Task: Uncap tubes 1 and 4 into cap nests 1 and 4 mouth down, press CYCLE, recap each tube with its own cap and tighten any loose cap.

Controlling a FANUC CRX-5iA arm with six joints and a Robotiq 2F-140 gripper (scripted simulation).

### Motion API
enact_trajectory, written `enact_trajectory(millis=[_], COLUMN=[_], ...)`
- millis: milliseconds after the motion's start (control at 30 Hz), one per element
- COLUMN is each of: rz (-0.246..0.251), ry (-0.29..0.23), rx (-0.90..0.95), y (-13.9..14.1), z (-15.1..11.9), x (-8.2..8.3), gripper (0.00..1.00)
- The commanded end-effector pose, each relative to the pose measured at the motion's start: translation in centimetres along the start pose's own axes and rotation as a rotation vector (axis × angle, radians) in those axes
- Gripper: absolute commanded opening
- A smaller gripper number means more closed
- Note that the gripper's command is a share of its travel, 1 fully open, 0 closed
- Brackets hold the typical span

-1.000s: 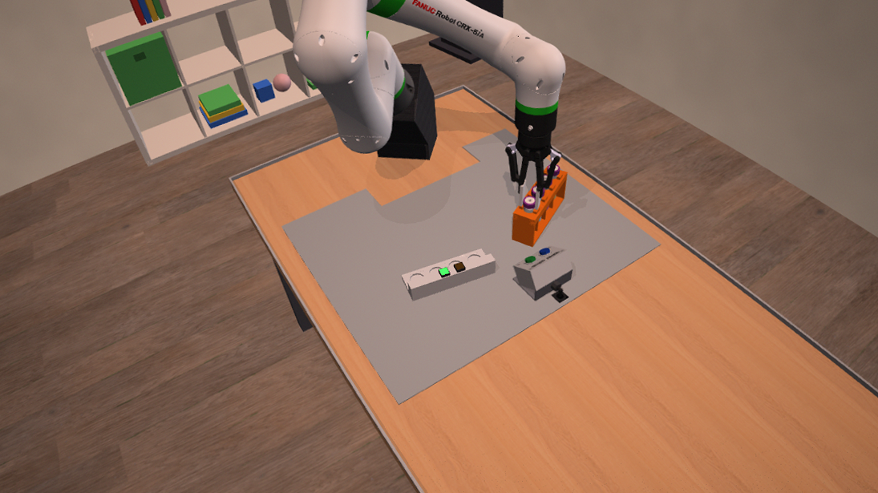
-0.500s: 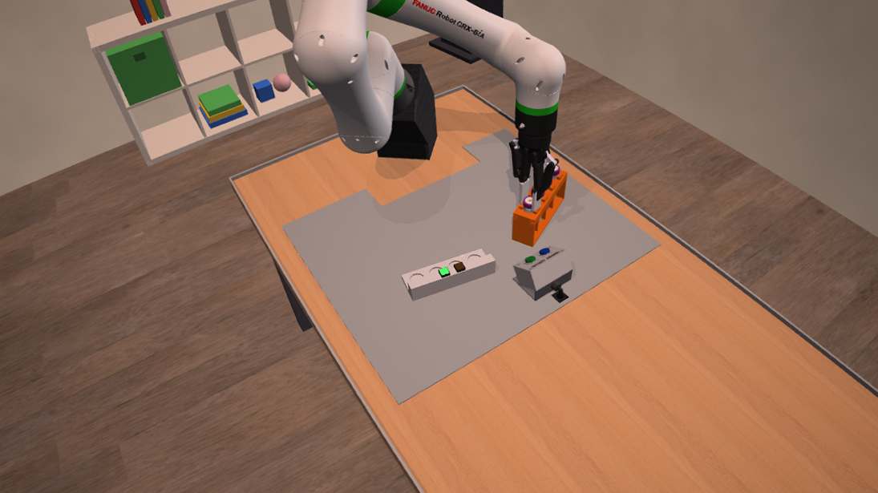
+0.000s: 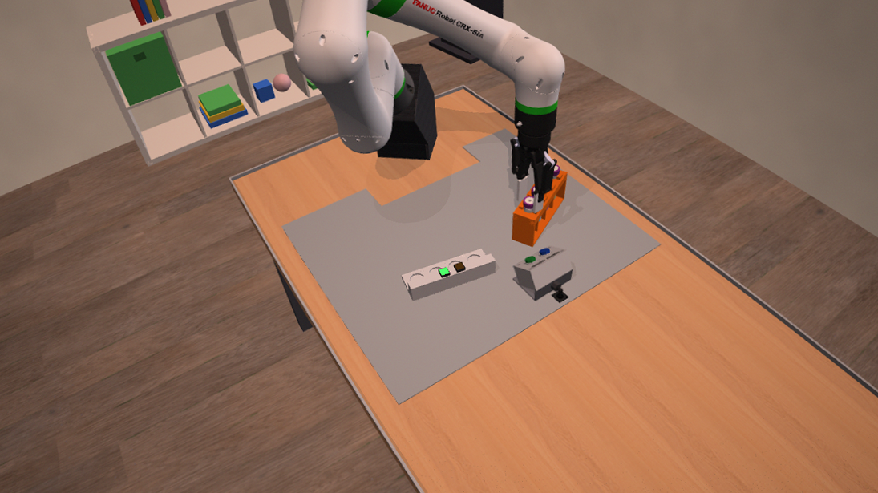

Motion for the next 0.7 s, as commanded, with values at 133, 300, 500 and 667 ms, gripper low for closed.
enact_trajectory(millis=[133, 300, 500, 667], rz=[0.000, 0.000, 0.000, 0.000], ry=[0.000, 0.000, 0.000, 0.000], rx=[0.080, 0.280, 0.520, 0.640], y=[-0.01, -0.01, -0.01, -0.01], z=[-0.02, -0.02, -0.02, -0.02], x=[0.12, 0.12, 0.12, 0.12], gripper=[0.35, 0.35, 0.35, 0.35])
Point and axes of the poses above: the point where the finger pads meet when closed, its own x axis back along the fingers, its own y axis across the jaws, z = x × y, the point moved 3 cm from there along x, back along the fingers, and after that the axes turned 12 degrees about -x, right-handed, at the moved point
